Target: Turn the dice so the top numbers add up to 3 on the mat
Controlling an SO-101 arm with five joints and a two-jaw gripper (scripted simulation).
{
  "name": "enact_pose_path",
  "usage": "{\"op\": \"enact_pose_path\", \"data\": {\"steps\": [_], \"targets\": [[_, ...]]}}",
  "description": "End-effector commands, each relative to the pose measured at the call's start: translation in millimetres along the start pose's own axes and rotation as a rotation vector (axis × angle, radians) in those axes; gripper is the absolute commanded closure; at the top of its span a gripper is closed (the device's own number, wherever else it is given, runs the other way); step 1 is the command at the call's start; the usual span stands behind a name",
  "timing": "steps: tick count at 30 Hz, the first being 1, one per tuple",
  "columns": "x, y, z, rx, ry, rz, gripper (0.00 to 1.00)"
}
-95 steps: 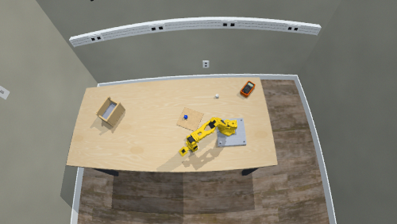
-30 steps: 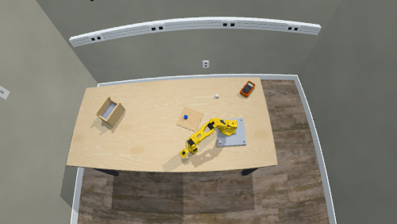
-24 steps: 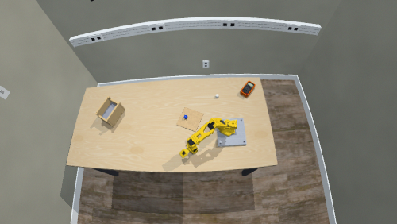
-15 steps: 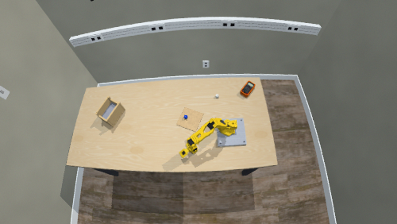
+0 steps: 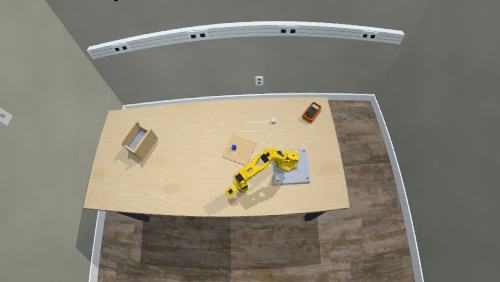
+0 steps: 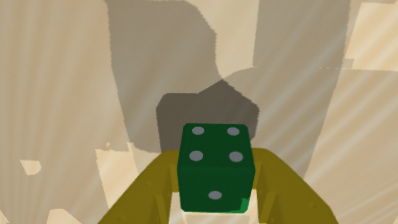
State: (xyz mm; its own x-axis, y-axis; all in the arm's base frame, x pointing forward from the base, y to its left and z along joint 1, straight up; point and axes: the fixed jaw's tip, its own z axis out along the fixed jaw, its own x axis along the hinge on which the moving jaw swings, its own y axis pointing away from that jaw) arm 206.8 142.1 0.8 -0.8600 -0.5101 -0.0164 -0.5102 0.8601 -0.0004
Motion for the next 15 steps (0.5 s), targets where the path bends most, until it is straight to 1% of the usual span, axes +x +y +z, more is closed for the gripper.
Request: {"op": "enact_pose_path", "data": {"steps": [1,15], "targets": [[4.6,-2.4,5.8,0.0,0.026,-0.004,0.9],[4.6,-2.8,5.8,0.0,0.026,-0.004,0.92]]}}
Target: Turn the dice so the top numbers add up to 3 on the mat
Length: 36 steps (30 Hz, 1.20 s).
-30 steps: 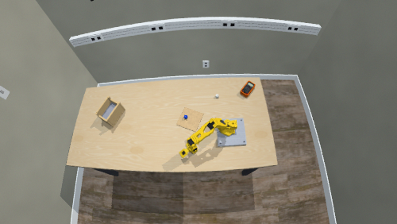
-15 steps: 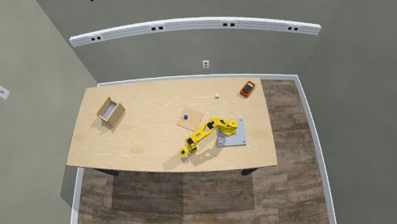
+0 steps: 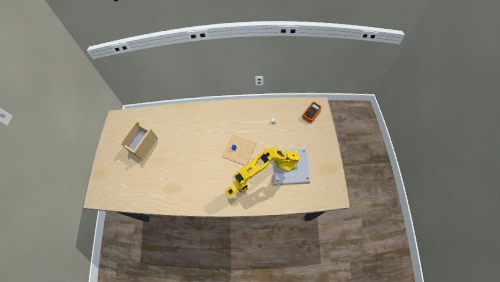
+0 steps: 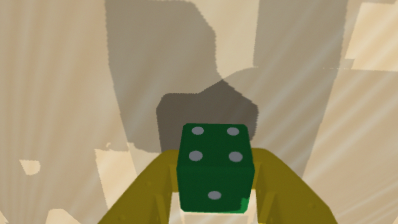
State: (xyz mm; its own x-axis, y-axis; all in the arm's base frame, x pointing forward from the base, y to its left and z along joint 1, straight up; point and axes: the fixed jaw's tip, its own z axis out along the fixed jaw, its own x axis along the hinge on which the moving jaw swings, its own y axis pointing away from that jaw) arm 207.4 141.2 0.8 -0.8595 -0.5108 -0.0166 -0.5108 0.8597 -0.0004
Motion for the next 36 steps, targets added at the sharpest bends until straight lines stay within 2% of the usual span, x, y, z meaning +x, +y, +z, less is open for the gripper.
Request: {"op": "enact_pose_path", "data": {"steps": [1,8,19,28,30,36], "targets": [[4.6,-1.8,5.8,0.0,0.026,-0.003,0.93],[4.6,-1.8,5.8,0.0,0.026,-0.003,0.99],[4.1,-1.6,3.0,0.0,0.026,-0.003,1.0],[2.3,0.1,-19.0,0.0,0.026,-0.003,1.0],[2.3,0.1,-19.0,0.0,0.026,-0.003,1.0],[2.9,1.4,-36.1,0.0,0.026,-0.003,1.0]]}}
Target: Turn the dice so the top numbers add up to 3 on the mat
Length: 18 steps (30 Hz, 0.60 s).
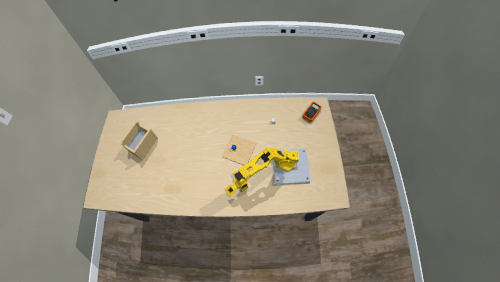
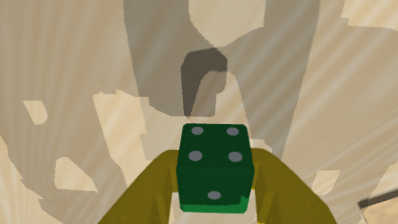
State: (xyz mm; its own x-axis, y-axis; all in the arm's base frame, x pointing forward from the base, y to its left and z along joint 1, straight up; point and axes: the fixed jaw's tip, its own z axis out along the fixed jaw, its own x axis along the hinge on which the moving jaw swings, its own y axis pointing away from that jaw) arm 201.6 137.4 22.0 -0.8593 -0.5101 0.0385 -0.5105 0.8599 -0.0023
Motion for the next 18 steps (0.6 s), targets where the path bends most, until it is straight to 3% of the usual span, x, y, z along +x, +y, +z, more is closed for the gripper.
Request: {"op": "enact_pose_path", "data": {"steps": [1,18], "targets": [[-2.5,1.8,-17.1,-0.002,-0.029,-0.003,1.0],[-1.4,2.3,-23.2,-0.002,-0.029,-0.003,1.0]]}}
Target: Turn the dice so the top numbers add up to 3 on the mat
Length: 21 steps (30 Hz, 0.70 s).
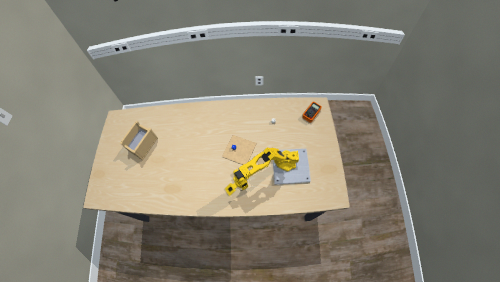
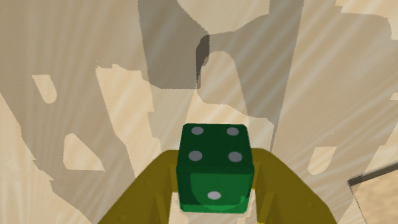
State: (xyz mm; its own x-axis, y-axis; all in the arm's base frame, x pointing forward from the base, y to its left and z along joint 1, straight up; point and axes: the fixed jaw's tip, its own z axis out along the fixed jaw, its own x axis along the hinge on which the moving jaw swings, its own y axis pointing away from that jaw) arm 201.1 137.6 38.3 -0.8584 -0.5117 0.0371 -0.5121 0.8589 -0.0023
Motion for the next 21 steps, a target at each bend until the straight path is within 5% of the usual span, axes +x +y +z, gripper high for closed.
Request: {"op": "enact_pose_path", "data": {"steps": [1,14,21], "targets": [[-2.4,1.8,-6.9,-0.002,-0.028,-0.001,1.0],[-2.4,0.5,-6.9,-0.002,-0.028,0.004,1.0],[-2.2,-20.0,-6.3,-0.004,-0.028,0.087,1.0]]}}
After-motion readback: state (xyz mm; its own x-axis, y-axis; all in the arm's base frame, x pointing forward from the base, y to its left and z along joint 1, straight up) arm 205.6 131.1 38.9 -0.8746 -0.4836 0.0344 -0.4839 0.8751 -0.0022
